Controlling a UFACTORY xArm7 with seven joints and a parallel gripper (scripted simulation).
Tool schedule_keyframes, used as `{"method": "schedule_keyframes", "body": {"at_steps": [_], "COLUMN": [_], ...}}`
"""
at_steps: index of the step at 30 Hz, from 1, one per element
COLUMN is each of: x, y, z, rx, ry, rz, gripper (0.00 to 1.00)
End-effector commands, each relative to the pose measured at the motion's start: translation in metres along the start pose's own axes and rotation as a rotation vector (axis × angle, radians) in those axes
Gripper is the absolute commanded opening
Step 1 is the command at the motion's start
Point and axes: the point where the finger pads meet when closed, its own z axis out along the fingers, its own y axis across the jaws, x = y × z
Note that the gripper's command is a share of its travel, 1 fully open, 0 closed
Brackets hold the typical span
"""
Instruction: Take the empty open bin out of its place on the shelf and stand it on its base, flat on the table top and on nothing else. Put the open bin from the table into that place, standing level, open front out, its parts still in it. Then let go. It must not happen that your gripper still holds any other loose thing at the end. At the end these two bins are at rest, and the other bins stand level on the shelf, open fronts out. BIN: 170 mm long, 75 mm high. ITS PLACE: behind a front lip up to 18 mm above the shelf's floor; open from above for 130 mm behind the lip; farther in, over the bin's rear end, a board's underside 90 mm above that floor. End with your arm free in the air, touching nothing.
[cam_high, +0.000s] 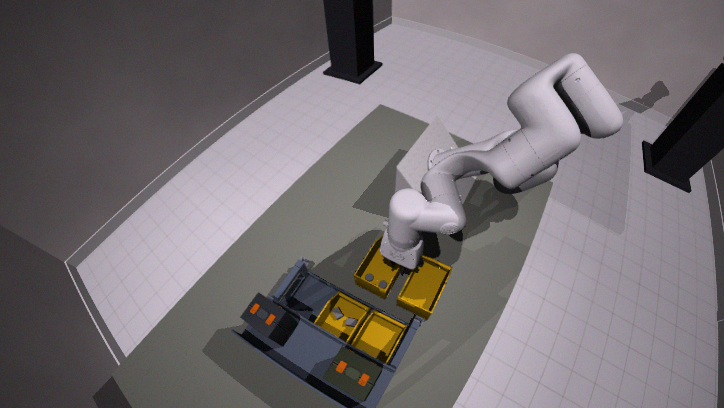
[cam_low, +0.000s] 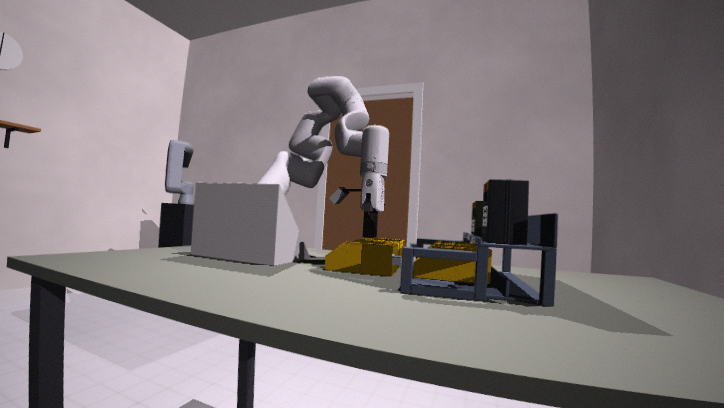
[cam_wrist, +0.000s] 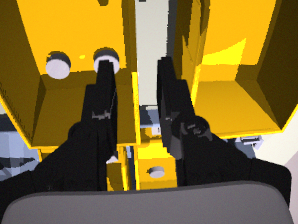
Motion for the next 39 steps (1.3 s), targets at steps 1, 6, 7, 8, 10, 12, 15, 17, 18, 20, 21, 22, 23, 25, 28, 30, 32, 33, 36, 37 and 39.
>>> {"method": "schedule_keyframes", "body": {"at_steps": [1,6,7,8,10,12,15,17,18,20,21,22,23,25,28,30,32,33,36,37,39], "x": [-0.0014,-0.0019,-0.0019,-0.0020,-0.0020,-0.0020,-0.0020,-0.0020,-0.0020,-0.0020,-0.0020,-0.0020,-0.0020,-0.0020,-0.0020,-0.0020,-0.0020,-0.0020,-0.0020,-0.0020,-0.0020], "y": [-0.0012,-0.0016,-0.0017,-0.0017,-0.0018,-0.0018,-0.0018,-0.0018,-0.0018,-0.0018,-0.0018,-0.0018,-0.0018,-0.0018,-0.0018,-0.0018,-0.0018,-0.0018,-0.0018,-0.0018,-0.0018], "z": [-0.0013,-0.0013,-0.0013,-0.0013,-0.0013,-0.0013,-0.0013,-0.0013,-0.0013,-0.0013,-0.0013,-0.0013,-0.0013,-0.0013,-0.0011,-0.0007,0.0000,0.0005,0.0011,0.0017,0.0033], "rx": [0.002,0.002,0.002,0.002,0.002,0.002,0.002,0.002,0.002,0.002,0.002,0.002,0.002,0.002,0.002,0.002,0.002,0.002,0.002,0.002,0.002], "ry": [-0.003,-0.003,-0.003,-0.003,-0.003,-0.003,-0.003,-0.003,-0.003,-0.003,-0.003,-0.003,-0.003,-0.003,-0.003,-0.003,-0.003,-0.003,-0.003,-0.003,-0.003], "rz": [0.001,0.001,0.001,0.001,0.001,0.001,0.001,0.001,0.001,0.001,0.001,0.001,0.001,0.001,0.001,0.001,0.001,0.001,0.001,0.001,0.001], "gripper": [0.26,0.26,0.26,0.26,0.26,0.26,0.26,0.26,0.26,0.26,0.26,0.26,0.26,0.26,0.26,0.26,0.26,0.26,0.26,0.26,0.26]}}
